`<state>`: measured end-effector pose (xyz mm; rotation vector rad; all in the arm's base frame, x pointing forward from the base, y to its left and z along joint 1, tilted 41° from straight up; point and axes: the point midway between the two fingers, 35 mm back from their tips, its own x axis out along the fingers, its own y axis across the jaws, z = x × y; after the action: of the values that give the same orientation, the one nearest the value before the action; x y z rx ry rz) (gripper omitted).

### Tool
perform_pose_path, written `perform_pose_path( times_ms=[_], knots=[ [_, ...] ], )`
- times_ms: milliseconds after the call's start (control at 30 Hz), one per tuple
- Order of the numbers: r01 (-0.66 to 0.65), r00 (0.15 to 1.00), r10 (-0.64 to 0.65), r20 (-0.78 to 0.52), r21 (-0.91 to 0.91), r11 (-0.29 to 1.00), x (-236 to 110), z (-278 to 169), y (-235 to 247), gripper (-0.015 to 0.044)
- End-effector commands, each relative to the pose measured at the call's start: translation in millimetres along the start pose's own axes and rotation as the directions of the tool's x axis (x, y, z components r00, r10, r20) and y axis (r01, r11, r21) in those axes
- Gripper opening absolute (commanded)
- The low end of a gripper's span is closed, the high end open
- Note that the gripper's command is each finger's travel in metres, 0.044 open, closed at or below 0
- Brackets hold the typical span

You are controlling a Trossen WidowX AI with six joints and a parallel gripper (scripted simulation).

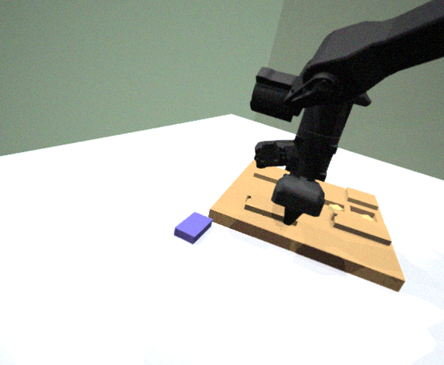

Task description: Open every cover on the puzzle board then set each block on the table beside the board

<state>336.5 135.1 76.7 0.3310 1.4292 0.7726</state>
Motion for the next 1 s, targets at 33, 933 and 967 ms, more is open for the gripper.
perform_pose_path(
  times_ms=[33,933,967],
  knots=[
    [0.0,1.0,0.0,0.001,0.0,1.0,1,-3,-7,0.0],
    [0.001,1.0,-0.001,0.001,0.0,1.0,1,-6,-37,0.0],
    [0.001,1.0,-0.001,0.001,0.0,1.0,1,-6,-37,0.0]
  ],
)
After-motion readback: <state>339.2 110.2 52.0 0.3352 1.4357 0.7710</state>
